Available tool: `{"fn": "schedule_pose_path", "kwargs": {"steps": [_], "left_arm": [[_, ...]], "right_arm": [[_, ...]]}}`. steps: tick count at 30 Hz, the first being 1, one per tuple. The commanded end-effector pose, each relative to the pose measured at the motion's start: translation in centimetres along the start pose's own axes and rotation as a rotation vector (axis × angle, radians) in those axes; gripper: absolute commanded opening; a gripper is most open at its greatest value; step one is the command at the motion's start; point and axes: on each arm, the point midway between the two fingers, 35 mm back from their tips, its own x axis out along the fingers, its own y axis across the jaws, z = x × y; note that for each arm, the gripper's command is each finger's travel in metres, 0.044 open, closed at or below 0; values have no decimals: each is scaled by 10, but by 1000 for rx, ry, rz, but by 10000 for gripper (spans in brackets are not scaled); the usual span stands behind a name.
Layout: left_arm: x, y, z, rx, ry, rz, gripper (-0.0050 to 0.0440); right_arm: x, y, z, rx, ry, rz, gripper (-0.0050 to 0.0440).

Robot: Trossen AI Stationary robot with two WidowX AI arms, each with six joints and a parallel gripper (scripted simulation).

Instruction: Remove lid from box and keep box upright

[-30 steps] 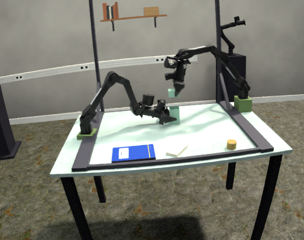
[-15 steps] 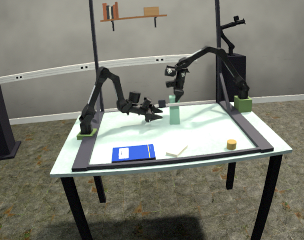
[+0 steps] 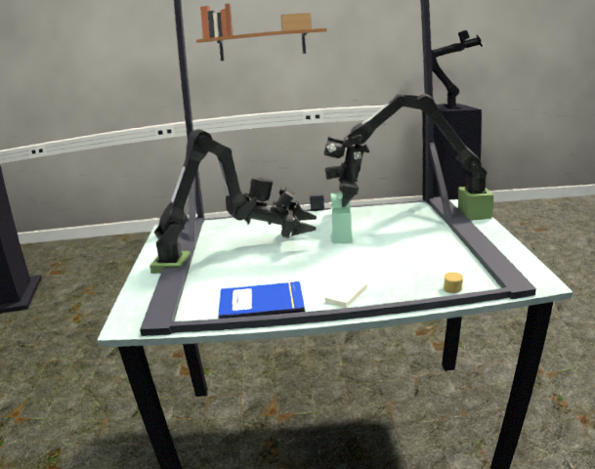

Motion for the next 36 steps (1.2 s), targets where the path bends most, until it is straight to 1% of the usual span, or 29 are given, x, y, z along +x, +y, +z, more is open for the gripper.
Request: {"fn": "schedule_pose_path", "kwargs": {"steps": [1,7,10,15,20,23,26,30,32,35,36], "left_arm": [[3,3,0,-8,-8,4,-50],[16,3,-3,-7,-8,3,-50],[13,3,2,-7,-28,3,-50],[27,3,-6,-7,-8,3,-50],[23,3,0,-7,-31,2,-50],[33,3,-7,-7,-9,3,-50],[36,3,-8,-7,-8,3,-50],[32,3,-2,-7,-32,2,-50],[40,3,-6,-7,-17,3,-50],[42,3,-8,-7,-14,3,-50],[38,3,-5,-7,-24,3,-50]], "right_arm": [[0,2,9,14,-21,4,440],[0,2,9,14,-21,4,440],[0,2,9,14,-21,4,440],[0,2,9,14,-21,4,440],[0,2,9,14,-21,4,440],[0,2,9,14,-21,4,440],[0,2,9,14,-21,4,440],[0,2,9,14,-21,4,440],[0,2,9,14,-21,4,440],[0,2,9,14,-21,4,440],[0,2,9,14,-21,4,440]]}}
